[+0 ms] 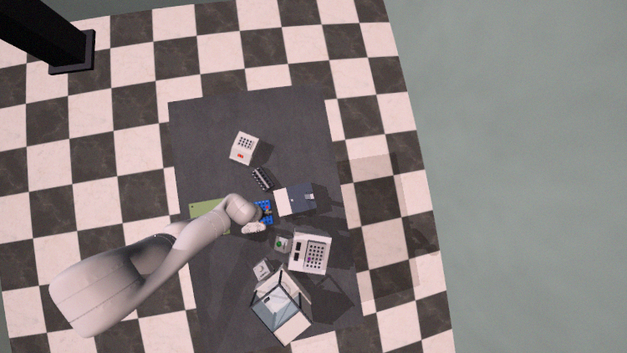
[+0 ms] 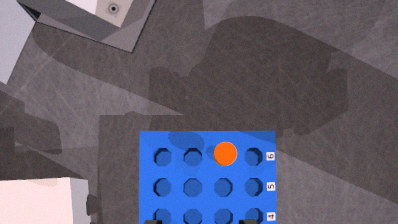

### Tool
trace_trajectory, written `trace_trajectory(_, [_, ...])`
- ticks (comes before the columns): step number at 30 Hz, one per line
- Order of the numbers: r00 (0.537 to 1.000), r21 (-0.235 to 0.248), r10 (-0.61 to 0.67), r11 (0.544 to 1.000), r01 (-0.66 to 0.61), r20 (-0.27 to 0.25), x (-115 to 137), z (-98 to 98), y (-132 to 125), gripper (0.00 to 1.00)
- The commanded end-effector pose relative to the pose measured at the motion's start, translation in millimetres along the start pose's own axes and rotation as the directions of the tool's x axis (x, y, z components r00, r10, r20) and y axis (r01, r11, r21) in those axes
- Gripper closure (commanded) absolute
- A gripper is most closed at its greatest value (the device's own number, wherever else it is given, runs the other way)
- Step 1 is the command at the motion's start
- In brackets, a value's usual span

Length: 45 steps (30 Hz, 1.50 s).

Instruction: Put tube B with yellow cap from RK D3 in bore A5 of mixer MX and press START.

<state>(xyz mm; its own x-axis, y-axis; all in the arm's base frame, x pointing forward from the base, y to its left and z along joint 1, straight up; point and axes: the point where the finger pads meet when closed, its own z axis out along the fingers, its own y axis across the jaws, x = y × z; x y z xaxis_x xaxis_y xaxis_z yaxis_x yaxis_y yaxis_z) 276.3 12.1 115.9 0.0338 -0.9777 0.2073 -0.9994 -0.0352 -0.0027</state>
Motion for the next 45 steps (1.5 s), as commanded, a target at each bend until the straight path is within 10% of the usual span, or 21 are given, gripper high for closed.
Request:
trace_trajectory(1, [1.0,0.001,0.0,1.0,0.0,0.0,0.0,-0.2,-0.4,0.58])
trace_trajectory(45, [1.0,0.002,0.0,1.0,0.0,0.0,-17.8,21.9,-23.9,0.58])
